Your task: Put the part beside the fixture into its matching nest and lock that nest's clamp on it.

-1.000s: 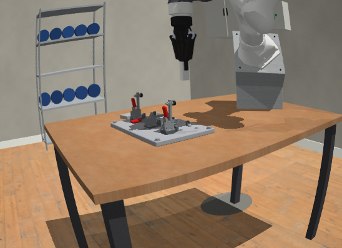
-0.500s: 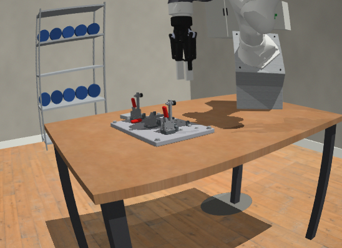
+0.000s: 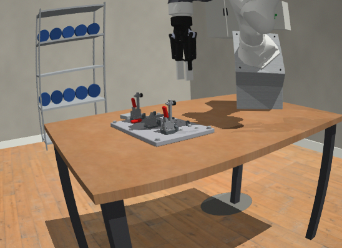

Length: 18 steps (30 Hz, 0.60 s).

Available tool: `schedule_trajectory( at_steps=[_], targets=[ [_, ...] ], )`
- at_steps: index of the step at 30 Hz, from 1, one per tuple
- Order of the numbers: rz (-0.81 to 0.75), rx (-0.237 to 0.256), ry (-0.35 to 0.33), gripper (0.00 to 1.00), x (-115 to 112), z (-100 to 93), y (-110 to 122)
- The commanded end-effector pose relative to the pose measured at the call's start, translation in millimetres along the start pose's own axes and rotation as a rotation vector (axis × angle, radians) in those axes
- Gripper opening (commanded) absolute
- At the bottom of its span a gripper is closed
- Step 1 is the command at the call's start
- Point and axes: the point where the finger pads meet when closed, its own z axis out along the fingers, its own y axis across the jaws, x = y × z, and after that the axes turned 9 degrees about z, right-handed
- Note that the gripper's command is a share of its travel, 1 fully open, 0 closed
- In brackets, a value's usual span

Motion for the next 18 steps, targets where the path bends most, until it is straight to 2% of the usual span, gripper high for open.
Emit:
schedule_trajectory(
  at_steps=[1, 12, 13, 18],
  targets=[
    [0.007, -0.001, -0.003, 0.28, -0.4, -0.1, 0.3],
    [0.007, -0.001, -0.003, 0.28, -0.4, -0.1, 0.3],
    [0.007, -0.001, -0.003, 0.58, -0.4, -0.1, 0.3],
    [0.007, -0.001, -0.003, 0.58, -0.4, -0.1, 0.3]
  ],
)
